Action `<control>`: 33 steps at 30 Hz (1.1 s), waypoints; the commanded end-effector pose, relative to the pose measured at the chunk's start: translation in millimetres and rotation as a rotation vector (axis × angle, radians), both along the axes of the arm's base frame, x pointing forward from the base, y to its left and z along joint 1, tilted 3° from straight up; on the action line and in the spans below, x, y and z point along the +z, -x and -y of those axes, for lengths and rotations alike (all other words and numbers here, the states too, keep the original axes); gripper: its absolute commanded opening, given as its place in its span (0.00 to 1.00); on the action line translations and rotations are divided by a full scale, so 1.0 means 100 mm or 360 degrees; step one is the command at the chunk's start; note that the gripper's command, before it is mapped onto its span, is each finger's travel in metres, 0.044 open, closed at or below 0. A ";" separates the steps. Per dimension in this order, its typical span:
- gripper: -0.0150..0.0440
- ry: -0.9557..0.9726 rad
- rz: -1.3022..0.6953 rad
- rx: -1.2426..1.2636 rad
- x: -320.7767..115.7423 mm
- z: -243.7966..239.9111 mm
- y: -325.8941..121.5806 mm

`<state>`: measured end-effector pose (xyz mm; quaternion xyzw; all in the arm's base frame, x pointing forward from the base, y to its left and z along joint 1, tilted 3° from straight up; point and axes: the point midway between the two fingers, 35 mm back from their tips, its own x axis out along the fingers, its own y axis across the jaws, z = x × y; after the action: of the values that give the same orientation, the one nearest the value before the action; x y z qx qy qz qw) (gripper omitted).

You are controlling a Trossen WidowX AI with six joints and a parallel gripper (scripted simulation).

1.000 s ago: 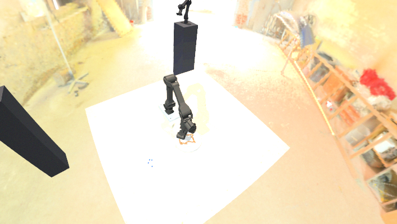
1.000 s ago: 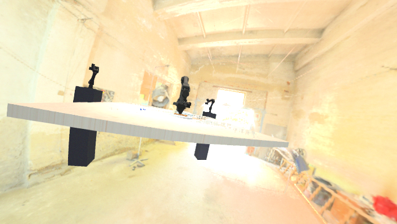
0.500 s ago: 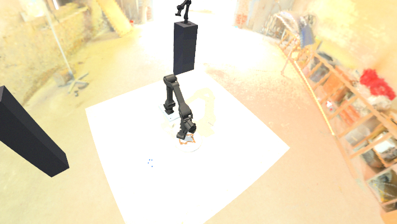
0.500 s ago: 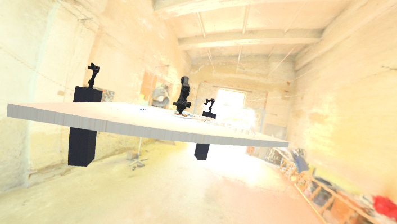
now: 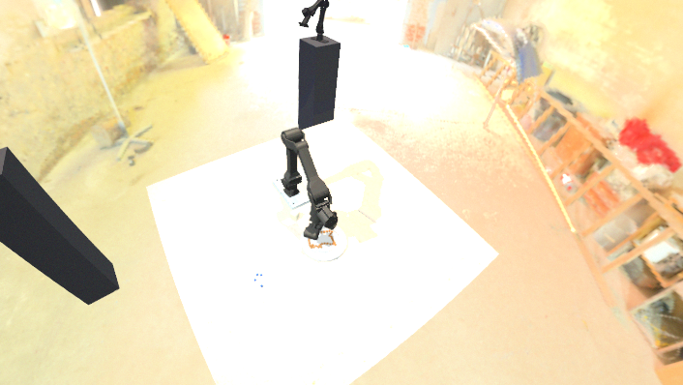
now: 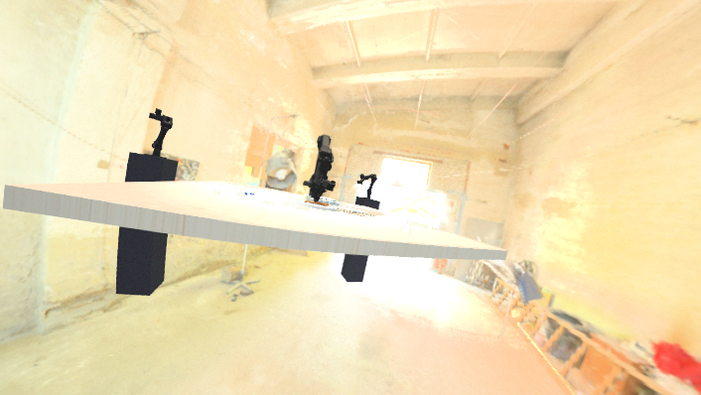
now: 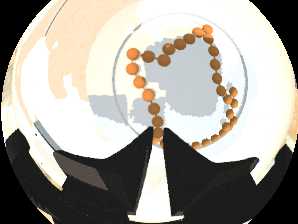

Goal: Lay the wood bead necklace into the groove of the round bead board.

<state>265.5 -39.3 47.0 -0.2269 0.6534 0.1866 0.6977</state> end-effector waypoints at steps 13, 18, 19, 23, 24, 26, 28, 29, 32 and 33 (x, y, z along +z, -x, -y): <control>0.25 -0.0007 -0.0005 -0.0007 0.06 -0.01 0.02; 0.25 -0.0007 -0.0006 -0.0007 0.05 -0.05 0.08; 0.25 -0.0007 -0.0006 -0.0007 0.05 -0.06 0.11; 0.25 -0.0008 -0.0006 -0.0007 0.05 -0.07 0.12; 0.25 -0.0008 -0.0006 -0.0007 0.05 -0.07 0.12; 0.25 -0.0008 -0.0006 -0.0007 0.05 -0.07 0.12; 0.25 -0.0008 -0.0006 -0.0007 0.02 -0.07 0.12; 0.25 -0.0008 -0.0006 -0.0007 0.01 -0.07 0.12; 0.25 -0.0008 -0.0006 -0.0007 -0.03 -0.07 0.12; 0.25 -0.0008 -0.0006 -0.0007 -0.03 -0.07 0.12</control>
<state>255.7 -32.7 48.5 -0.2271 0.6519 0.1868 0.6990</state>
